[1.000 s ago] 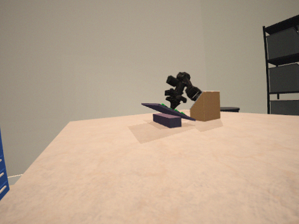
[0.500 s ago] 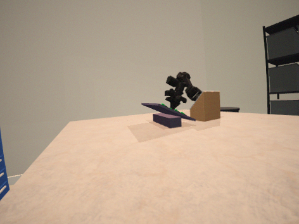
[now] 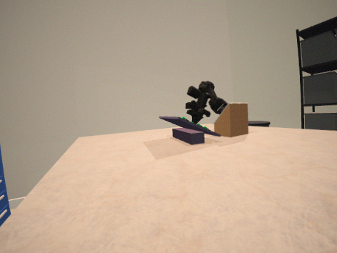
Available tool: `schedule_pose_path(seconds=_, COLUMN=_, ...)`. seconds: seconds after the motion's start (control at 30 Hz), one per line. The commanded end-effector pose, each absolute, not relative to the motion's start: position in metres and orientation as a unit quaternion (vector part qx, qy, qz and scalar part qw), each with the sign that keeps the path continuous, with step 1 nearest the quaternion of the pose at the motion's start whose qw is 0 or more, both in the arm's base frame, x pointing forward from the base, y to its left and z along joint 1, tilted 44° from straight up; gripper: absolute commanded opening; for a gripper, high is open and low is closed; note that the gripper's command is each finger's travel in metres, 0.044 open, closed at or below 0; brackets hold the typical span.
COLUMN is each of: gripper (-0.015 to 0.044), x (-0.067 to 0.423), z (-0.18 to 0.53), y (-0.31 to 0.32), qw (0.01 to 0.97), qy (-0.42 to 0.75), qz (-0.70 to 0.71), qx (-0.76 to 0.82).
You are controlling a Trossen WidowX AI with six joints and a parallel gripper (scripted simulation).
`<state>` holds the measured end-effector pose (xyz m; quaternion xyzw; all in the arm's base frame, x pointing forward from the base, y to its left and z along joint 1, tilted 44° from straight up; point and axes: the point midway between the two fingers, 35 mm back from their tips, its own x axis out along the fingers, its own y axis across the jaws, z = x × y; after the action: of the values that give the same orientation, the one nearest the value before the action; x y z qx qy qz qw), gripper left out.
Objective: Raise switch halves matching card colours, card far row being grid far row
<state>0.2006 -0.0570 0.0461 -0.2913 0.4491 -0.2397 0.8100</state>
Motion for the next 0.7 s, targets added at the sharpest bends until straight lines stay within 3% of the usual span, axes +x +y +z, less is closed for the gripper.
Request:
schedule_pose_path(seconds=0.0, gripper=0.0, x=0.201, z=0.045, y=-0.057, qw=0.81, qy=0.449, qz=-0.238, qx=-0.292)
schedule_pose_path(seconds=0.67, gripper=0.0, x=0.172, z=0.083, y=-0.014, qw=0.804, qy=0.462, qz=-0.24, qx=-0.288)
